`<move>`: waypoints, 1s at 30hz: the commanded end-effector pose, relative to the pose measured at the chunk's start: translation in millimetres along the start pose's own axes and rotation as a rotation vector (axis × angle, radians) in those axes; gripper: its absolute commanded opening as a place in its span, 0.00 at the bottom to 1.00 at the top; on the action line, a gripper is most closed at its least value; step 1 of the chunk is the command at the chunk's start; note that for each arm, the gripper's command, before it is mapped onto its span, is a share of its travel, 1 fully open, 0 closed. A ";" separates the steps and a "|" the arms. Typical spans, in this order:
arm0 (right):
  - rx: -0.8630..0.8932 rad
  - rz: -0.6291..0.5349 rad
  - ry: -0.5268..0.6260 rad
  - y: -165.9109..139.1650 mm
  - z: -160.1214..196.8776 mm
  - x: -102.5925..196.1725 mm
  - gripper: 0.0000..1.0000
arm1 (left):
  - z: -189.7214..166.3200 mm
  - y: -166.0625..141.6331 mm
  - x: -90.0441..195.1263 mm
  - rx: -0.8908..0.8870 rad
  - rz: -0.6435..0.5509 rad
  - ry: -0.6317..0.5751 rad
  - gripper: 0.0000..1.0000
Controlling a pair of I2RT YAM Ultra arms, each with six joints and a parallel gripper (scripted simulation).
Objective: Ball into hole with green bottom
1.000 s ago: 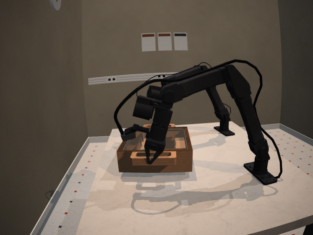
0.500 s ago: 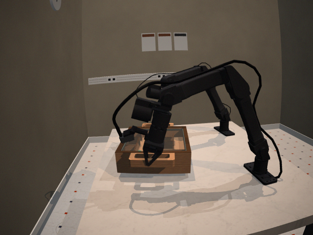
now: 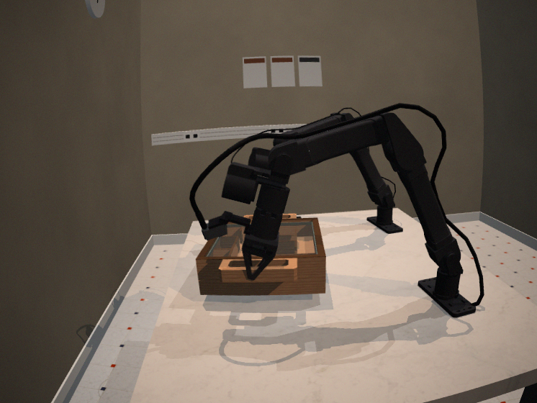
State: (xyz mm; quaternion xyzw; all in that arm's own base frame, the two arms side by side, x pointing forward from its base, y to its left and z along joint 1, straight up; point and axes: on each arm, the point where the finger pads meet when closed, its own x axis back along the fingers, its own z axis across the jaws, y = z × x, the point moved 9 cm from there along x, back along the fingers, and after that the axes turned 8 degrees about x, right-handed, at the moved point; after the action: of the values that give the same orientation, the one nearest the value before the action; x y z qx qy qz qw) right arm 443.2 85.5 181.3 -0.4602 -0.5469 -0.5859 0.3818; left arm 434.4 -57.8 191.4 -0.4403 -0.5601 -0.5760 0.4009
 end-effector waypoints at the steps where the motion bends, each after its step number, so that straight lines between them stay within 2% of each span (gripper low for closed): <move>1: -0.025 -0.215 0.058 21.2 8.4 30.8 0.00 | -5.8 26.0 45.6 -0.025 -0.210 0.032 0.00; 2: -0.022 -0.206 0.024 17.5 9.2 35.0 0.00 | -3.5 17.0 32.0 -0.026 -0.184 0.004 0.00; 5: -0.024 -0.229 -0.015 15.8 10.2 47.3 0.00 | 6.7 13.9 28.3 -0.007 -0.215 -0.048 0.00; 6: -0.008 -0.146 -0.025 10.3 8.8 52.2 0.00 | 7.8 13.1 32.3 -0.002 -0.156 -0.049 0.00; 8: 0.001 -0.139 -0.035 12.9 9.2 61.3 0.00 | 8.9 18.1 33.2 0.001 -0.153 -0.062 0.00; 9: 0.018 -0.064 -0.056 13.3 12.1 31.3 0.00 | 7.4 17.0 17.4 0.006 -0.104 -0.060 0.00; 10: -0.015 -0.190 -0.007 24.4 5.0 59.1 0.00 | 9.5 8.5 25.6 -0.008 -0.122 -0.022 0.00; 12: -0.024 -0.213 -0.003 28.0 0.9 65.4 0.00 | 2.9 8.8 28.8 -0.023 -0.133 -0.021 0.00; 15: -0.015 -0.220 0.004 27.7 5.9 67.9 0.00 | 12.8 11.2 30.0 -0.001 -0.143 -0.013 0.00; 17: -0.015 -0.220 0.004 27.7 5.9 67.9 0.00 | 12.8 11.2 30.0 -0.001 -0.143 -0.013 0.00; 18: -0.009 -0.199 -0.003 25.1 7.3 59.6 0.00 | 9.3 4.3 16.3 -0.008 -0.114 -0.013 0.00; 21: -0.027 -0.233 0.007 30.8 1.7 62.7 0.00 | 2.1 5.9 18.4 -0.023 -0.132 -0.016 0.00; 27: -0.043 -0.241 0.016 29.9 4.2 52.8 0.00 | 16.7 3.6 6.2 0.005 -0.128 -0.002 0.00; 28: -0.029 -0.189 0.000 17.1 5.2 35.6 0.00 | 16.3 3.0 6.3 0.004 -0.132 -0.003 0.00; 30: -0.020 -0.205 0.011 18.7 12.1 37.2 0.00 | 17.4 2.7 3.7 0.005 -0.136 -0.002 0.00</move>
State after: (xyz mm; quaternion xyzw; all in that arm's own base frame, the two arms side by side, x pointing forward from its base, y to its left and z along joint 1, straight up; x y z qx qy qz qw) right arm 436.6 92.0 182.1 -0.4669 -0.5593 -0.5737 0.3742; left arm 426.3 -50.9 171.4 -0.4492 -0.5734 -0.5622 0.3916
